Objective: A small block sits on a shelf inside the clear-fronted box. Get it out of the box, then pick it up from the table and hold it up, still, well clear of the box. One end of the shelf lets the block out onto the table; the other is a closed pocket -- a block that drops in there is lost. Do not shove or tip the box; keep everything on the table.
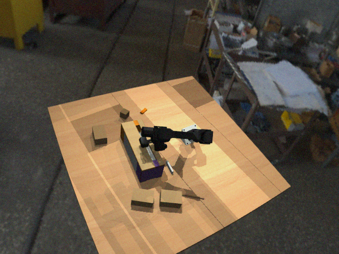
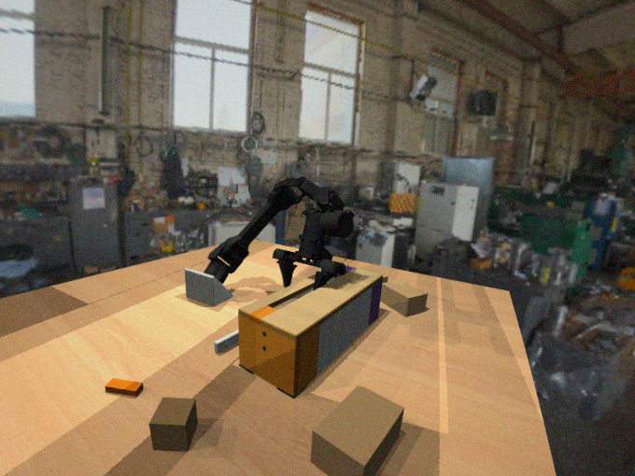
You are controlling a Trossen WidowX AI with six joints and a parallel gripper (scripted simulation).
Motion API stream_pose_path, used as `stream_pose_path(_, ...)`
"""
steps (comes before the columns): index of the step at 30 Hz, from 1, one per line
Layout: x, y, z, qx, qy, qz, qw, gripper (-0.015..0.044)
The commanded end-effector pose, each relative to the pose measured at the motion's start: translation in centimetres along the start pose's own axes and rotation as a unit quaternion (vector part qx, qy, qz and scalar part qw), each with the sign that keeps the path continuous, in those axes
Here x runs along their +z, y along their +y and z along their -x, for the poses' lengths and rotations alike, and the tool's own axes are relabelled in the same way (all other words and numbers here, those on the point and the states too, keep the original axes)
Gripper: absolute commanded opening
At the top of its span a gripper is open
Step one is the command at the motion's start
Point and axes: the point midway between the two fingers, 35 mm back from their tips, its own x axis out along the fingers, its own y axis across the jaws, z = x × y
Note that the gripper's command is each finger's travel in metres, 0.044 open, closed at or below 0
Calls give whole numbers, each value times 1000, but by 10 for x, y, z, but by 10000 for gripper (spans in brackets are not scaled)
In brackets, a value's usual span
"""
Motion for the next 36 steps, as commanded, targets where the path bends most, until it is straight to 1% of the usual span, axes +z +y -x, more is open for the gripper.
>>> stream_pose_path(1,-13,3,-9,8,0,-1,1000,400)
stream_pose_path(36,-107,5,-42,7,2,-1,1000,400)
